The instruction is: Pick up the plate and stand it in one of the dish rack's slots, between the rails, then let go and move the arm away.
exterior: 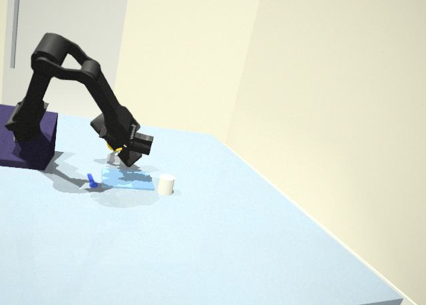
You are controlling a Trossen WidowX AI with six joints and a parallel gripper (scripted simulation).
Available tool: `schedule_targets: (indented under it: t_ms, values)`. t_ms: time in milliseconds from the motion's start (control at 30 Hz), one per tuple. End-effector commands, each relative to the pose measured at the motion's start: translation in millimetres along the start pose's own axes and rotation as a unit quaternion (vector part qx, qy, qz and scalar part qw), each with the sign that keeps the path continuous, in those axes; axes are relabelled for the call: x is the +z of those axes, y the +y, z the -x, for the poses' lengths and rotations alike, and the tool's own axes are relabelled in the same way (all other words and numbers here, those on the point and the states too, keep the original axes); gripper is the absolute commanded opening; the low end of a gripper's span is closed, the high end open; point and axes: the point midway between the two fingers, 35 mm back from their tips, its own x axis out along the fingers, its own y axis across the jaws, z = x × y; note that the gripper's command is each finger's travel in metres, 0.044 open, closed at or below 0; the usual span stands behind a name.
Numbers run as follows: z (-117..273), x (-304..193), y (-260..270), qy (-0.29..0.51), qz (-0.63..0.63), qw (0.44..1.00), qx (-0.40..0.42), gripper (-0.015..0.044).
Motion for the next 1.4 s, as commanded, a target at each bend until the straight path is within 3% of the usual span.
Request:
schedule_targets:
  t_ms: [0,733,1367]
  values:
    - [1.3,-2.6,-0.3,-0.033,0.041,0.999,-0.001,0.0]
    - [20.8,-15.7,-10.4,-0.199,0.299,0.928,-0.104,0.0]
    - [8.8,-8.8,-12.1,-0.199,0.305,0.925,-0.109,0.0]
